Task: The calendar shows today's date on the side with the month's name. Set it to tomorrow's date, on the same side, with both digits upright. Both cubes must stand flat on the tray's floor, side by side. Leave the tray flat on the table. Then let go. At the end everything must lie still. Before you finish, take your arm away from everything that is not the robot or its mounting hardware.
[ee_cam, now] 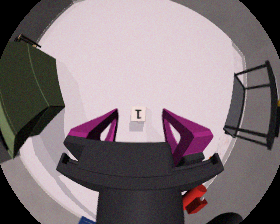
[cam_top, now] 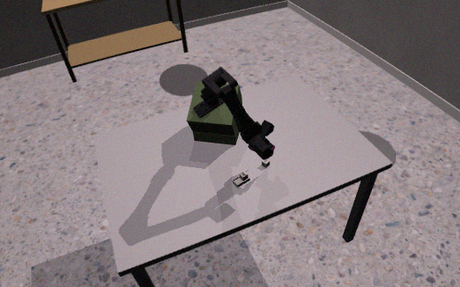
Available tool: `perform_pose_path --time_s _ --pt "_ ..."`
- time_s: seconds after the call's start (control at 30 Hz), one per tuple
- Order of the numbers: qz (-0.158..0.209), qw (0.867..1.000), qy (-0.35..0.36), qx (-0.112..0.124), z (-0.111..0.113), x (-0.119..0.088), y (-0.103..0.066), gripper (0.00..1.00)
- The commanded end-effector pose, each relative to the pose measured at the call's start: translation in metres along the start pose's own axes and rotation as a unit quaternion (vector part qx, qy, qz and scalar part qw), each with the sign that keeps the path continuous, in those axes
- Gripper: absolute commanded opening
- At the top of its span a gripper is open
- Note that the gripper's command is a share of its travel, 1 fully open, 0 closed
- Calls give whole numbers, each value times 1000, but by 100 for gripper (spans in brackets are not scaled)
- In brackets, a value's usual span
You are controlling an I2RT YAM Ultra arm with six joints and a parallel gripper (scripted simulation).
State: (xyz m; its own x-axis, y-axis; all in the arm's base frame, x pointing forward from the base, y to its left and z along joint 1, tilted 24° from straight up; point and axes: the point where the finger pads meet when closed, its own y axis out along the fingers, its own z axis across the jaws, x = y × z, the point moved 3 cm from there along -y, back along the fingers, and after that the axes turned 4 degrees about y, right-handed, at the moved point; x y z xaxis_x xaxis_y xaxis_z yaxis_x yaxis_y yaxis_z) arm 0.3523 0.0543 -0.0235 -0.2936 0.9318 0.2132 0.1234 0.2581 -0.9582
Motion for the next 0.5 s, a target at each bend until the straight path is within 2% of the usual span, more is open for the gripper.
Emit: perform_pose_path --time_s 0.0,0.13,0.33,0.4,0.47 --pt "31 999 11 -10 -3 -3 -2 64" --pt "39 999 11 -9 -3 -2 -2 64" --pt "120 993 11 -11 -2 4 0 64" --pt "120 993 11 -11 -2 4 0 64" --pt "145 989 12 -14 -3 6 0 64"
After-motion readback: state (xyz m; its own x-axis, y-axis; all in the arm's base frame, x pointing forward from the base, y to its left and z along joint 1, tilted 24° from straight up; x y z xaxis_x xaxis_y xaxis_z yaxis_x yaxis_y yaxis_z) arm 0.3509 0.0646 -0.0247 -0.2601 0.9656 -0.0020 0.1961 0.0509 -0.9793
